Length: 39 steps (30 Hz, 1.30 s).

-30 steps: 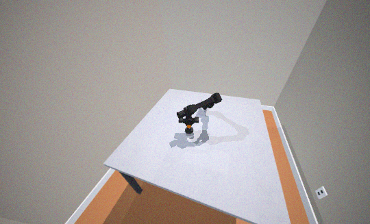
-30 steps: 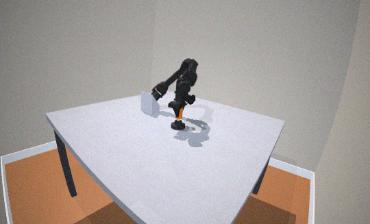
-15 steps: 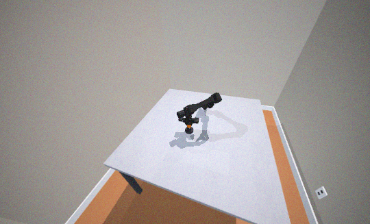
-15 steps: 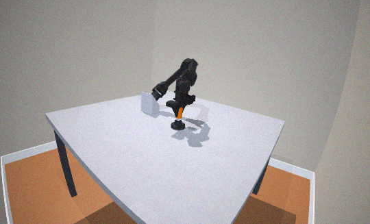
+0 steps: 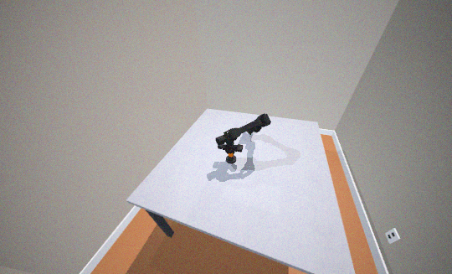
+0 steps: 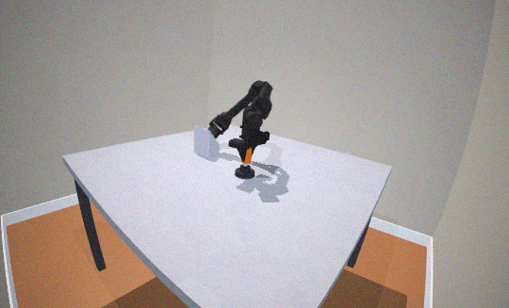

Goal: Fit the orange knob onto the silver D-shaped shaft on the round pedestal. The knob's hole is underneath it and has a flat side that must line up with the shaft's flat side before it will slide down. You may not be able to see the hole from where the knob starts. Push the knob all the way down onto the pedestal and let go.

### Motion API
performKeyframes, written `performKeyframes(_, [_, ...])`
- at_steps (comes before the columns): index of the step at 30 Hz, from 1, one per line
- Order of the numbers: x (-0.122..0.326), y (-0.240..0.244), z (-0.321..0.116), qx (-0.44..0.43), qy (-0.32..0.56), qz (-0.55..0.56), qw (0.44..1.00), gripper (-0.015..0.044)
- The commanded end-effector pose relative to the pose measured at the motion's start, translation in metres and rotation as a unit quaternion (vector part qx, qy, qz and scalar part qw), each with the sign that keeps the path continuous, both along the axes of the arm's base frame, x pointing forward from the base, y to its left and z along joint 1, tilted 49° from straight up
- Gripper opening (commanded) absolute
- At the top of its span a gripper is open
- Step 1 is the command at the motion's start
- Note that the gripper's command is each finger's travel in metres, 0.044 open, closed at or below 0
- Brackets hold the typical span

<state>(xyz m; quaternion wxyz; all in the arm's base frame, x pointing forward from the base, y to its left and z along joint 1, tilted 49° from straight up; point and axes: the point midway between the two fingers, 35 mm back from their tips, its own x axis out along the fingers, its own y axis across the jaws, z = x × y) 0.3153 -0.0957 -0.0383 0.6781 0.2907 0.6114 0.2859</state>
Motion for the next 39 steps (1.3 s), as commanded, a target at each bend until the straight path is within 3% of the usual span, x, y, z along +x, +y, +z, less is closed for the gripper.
performKeyframes(1, [0.0005, 0.0008, -0.0008, 0.001, 0.0, -0.002, 1.0, 0.0])
performKeyframes(22, [-0.0043, -0.0017, 0.0024, 0.001, 0.001, -0.002, 1.0, 0.0])
performKeyframes(29, [-0.0038, -0.002, 0.0023, 0.01, 0.074, -0.068, 0.995, 0.0])
performKeyframes(39, [0.0006, -0.0028, 0.0019, 0.01, 0.078, -0.071, 0.994, 0.0])
